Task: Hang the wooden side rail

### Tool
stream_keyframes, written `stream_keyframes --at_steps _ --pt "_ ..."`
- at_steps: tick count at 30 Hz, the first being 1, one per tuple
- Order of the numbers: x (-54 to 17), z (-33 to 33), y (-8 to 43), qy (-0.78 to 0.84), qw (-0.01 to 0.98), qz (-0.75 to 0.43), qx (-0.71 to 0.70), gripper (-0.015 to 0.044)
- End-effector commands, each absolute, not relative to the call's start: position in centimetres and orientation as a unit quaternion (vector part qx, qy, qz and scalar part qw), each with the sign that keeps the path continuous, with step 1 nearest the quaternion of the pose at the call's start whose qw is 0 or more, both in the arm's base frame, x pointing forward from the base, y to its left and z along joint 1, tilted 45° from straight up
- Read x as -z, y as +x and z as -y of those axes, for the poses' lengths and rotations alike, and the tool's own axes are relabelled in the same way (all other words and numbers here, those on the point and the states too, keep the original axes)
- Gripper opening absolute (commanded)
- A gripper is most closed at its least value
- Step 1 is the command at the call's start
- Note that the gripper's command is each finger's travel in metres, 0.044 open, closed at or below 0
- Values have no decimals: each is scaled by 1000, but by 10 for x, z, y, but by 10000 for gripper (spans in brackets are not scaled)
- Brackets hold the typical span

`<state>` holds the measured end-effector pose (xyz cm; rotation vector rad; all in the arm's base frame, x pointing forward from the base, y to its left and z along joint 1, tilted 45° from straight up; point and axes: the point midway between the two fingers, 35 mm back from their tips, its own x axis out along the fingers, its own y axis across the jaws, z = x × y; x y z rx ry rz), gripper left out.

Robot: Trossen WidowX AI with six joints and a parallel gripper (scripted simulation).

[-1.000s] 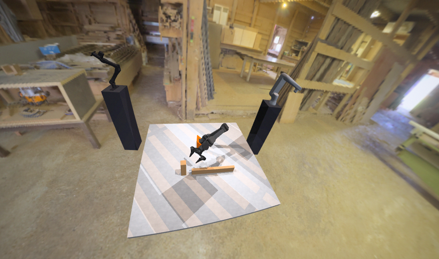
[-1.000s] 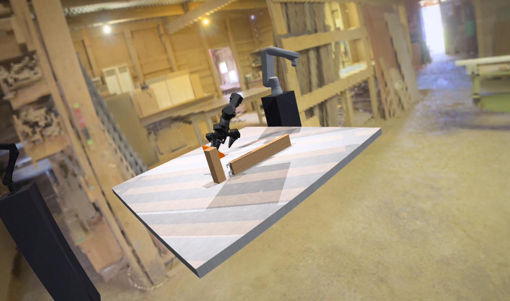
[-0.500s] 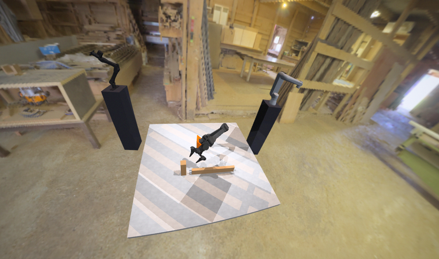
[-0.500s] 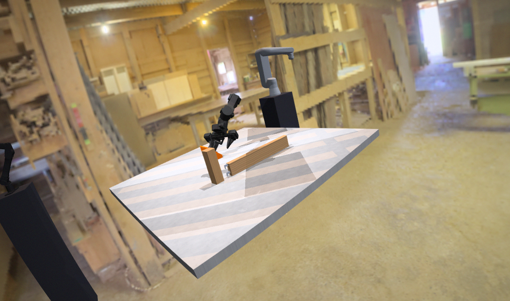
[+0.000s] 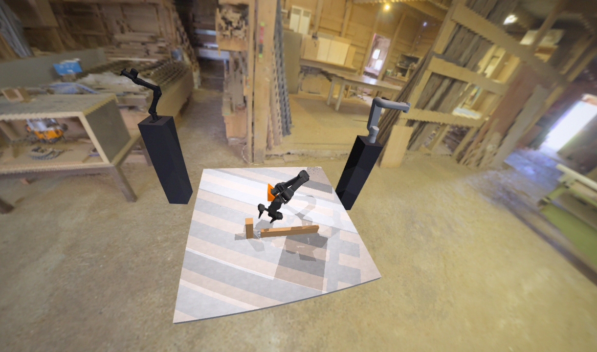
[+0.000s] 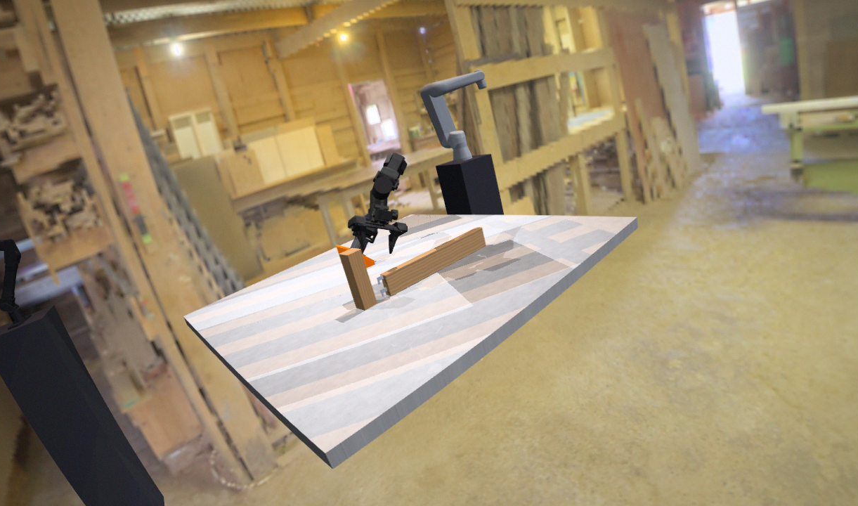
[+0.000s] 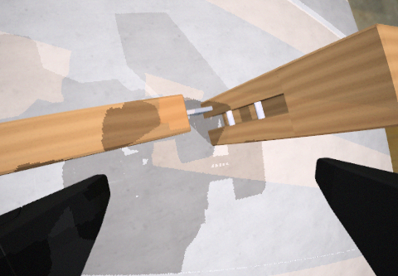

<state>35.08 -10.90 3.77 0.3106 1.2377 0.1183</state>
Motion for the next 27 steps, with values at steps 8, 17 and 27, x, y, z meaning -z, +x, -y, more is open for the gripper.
stream_keyframes --at_steps 8,17,27 --pt "-64 88 379 -177 720 -445 -502 440" --pt "-80 78 388 -277 659 -289 -637 440" --pt "-83 76 390 -305 641 -242 -661 440"
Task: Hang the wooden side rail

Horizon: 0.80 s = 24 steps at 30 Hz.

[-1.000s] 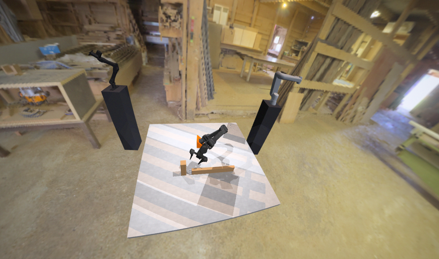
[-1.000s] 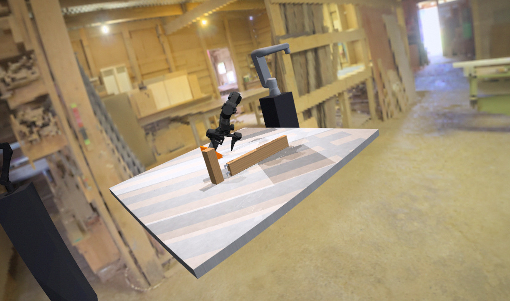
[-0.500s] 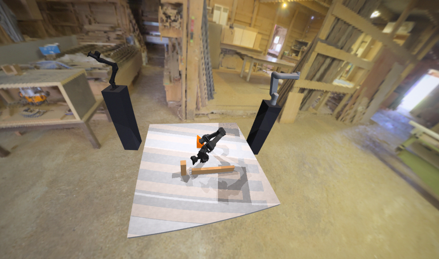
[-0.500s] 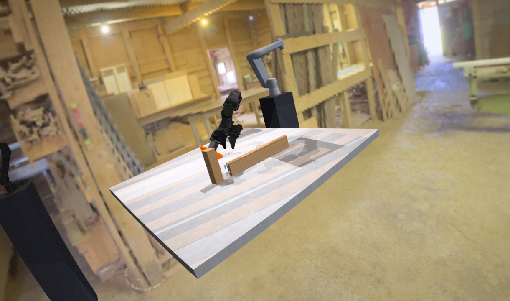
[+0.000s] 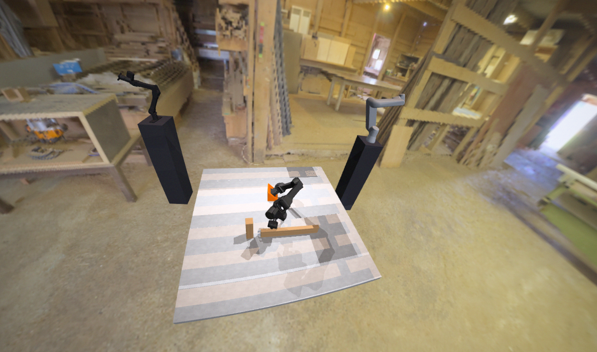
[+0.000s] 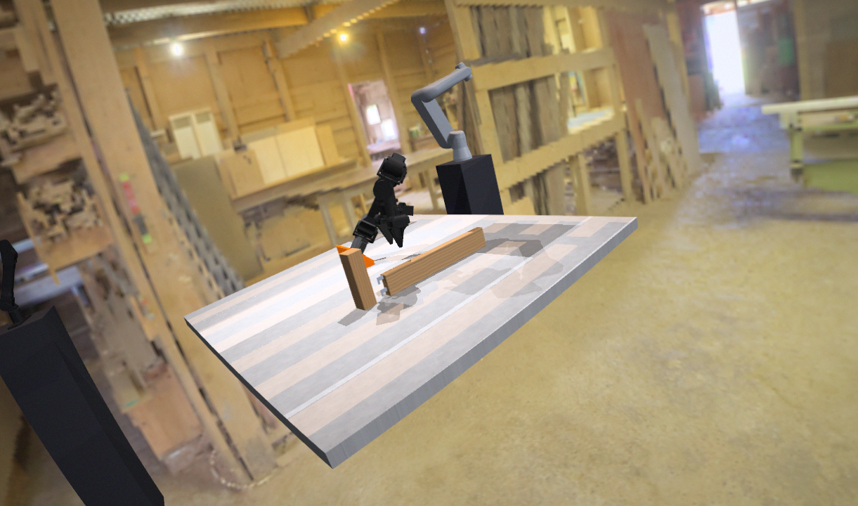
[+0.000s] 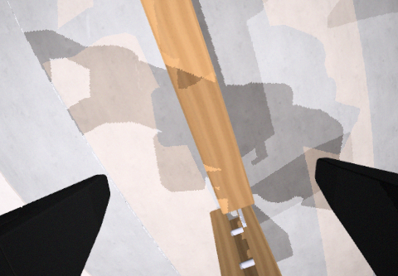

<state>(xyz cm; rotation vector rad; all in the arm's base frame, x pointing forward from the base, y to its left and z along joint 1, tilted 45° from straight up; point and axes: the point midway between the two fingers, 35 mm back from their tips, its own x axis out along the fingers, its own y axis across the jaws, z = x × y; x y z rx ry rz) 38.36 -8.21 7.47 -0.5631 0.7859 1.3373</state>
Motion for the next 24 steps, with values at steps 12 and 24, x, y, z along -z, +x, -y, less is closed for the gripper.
stream_keyframes --at_steps 12,24 --pt "-67 61 391 -305 641 -242 -661 440" --pt "-47 40 391 -305 641 -241 -661 440"
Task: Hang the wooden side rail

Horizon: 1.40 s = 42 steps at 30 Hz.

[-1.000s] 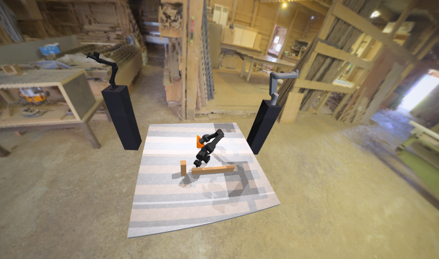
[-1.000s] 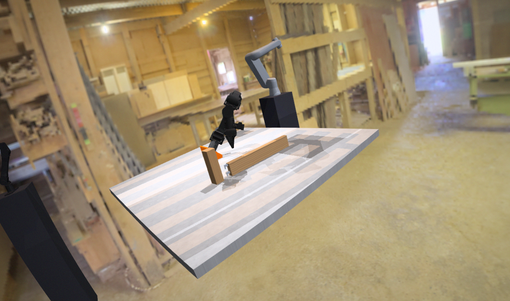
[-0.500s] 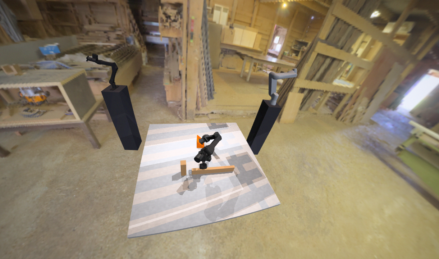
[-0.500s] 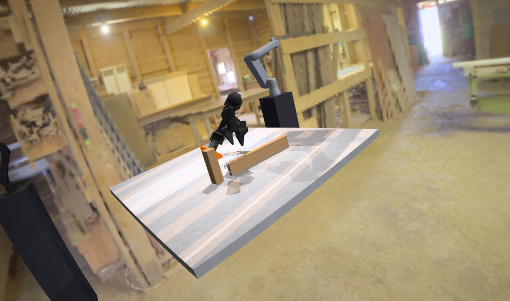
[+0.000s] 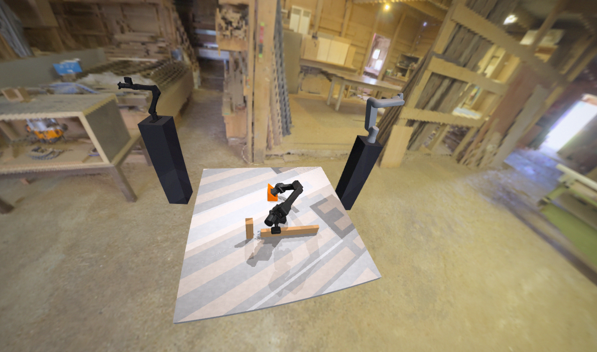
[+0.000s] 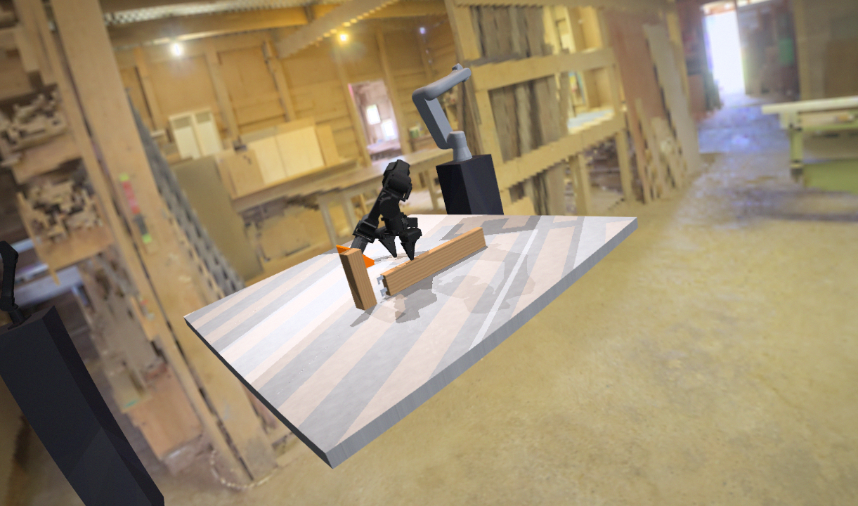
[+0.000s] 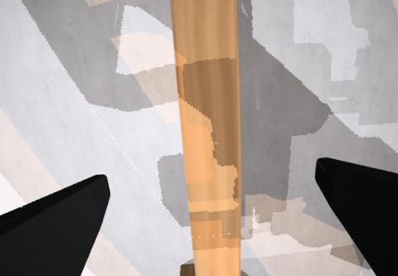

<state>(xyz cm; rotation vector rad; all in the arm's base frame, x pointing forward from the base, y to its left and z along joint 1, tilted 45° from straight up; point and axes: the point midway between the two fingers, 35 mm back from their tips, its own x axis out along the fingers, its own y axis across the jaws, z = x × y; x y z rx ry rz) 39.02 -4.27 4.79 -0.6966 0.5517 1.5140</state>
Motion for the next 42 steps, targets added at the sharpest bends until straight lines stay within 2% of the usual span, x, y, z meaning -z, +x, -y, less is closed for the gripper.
stream_keyframes --at_steps 1,42 --pt "-46 39 391 -305 641 -241 -661 440" --pt "0 -7 391 -305 642 -240 -662 440"
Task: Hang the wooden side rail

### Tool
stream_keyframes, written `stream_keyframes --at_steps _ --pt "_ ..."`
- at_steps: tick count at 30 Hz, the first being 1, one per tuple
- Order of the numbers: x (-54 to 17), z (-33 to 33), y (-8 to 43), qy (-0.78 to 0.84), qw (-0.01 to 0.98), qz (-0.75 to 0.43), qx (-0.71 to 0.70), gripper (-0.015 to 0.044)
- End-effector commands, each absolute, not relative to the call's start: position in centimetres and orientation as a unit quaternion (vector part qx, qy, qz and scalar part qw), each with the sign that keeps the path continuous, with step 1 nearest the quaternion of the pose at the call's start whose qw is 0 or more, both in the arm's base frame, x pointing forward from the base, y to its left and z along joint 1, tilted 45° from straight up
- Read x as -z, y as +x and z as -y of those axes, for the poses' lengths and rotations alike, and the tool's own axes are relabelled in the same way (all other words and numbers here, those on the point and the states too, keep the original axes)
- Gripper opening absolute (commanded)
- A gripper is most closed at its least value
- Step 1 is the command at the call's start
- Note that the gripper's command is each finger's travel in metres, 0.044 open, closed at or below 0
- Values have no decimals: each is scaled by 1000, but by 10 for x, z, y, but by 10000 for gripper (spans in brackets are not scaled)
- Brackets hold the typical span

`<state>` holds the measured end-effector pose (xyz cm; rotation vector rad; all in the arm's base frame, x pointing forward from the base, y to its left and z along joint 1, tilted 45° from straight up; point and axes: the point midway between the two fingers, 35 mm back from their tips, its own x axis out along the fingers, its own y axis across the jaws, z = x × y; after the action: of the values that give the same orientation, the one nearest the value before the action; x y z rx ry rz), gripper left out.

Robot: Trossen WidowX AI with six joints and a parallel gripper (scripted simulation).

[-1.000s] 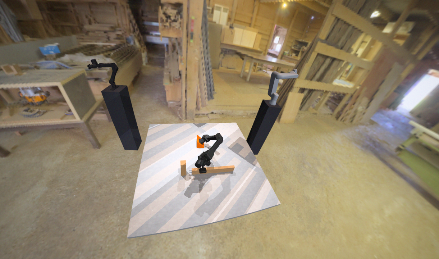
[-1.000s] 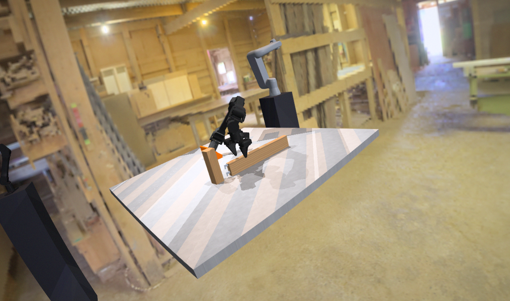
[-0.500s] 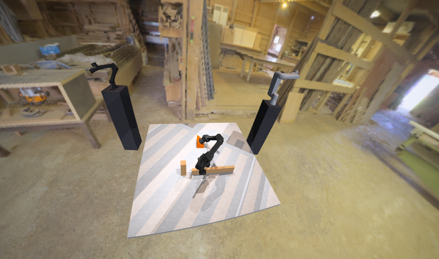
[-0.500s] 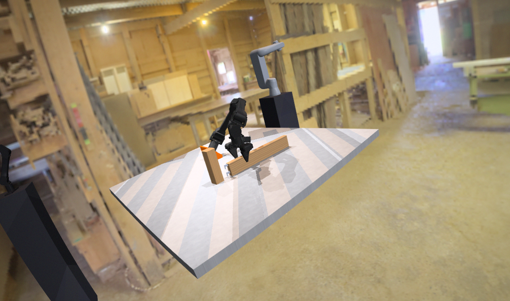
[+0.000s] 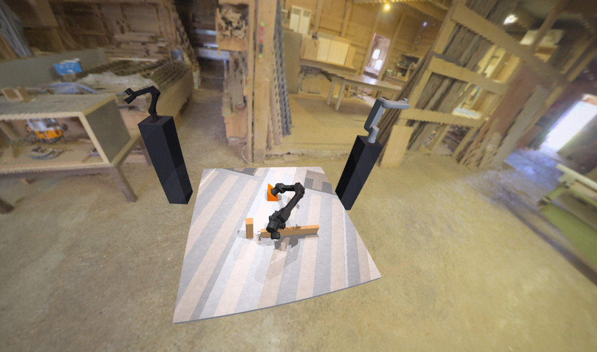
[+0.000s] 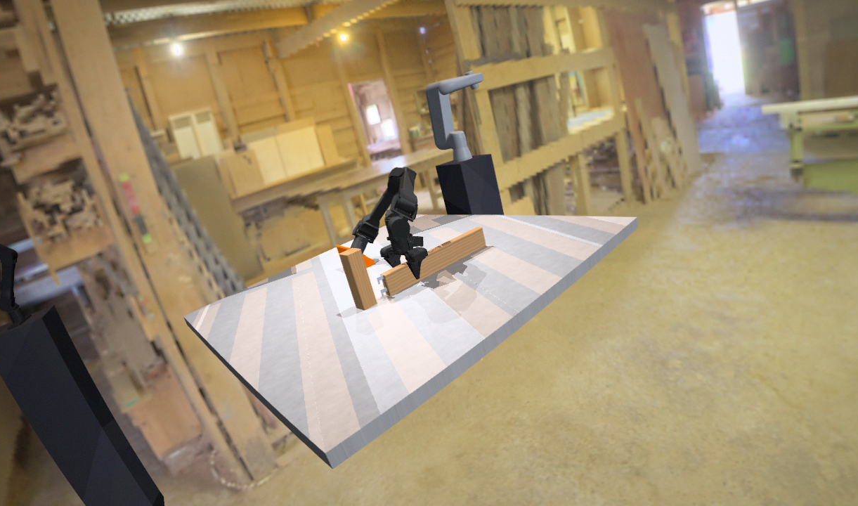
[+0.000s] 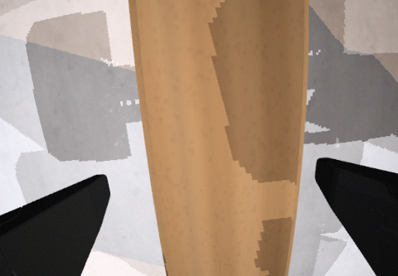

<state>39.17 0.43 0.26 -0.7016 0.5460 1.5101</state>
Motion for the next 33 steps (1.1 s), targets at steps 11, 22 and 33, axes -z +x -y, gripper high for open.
stream_keyframes --at_steps 11,22,33 --pt "0 -7 391 -305 642 -240 -662 151" --pt "0 -7 391 -305 642 -240 -662 0" --pt "0 -6 388 -305 642 -240 -662 0"
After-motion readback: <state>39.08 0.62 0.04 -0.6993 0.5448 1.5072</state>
